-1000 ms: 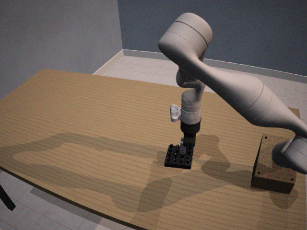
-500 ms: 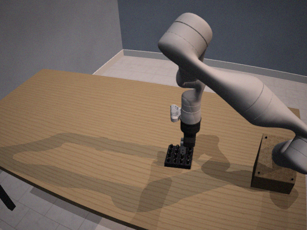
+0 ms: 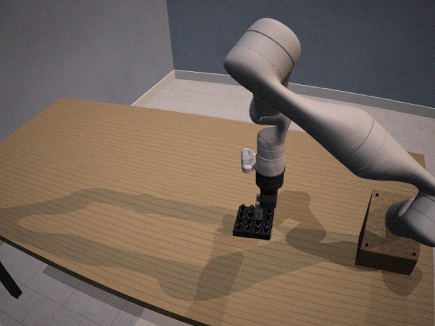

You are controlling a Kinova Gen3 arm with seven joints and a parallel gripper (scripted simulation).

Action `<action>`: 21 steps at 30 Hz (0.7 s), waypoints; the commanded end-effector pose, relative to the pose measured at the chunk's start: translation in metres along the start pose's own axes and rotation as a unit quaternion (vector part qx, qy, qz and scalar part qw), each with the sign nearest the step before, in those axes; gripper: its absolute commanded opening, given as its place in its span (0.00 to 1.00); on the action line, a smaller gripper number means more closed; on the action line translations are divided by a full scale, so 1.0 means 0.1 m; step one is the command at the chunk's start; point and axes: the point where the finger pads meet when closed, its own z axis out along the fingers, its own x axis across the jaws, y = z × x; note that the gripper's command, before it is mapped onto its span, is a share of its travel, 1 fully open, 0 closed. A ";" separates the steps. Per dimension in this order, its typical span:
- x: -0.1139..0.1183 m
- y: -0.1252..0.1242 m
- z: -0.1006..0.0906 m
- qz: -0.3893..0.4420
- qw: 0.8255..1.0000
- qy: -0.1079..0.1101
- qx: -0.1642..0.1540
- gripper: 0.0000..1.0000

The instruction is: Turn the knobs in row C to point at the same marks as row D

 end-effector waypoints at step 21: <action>0.00 0.00 -0.17 0.000 1.000 0.001 0.001 0.46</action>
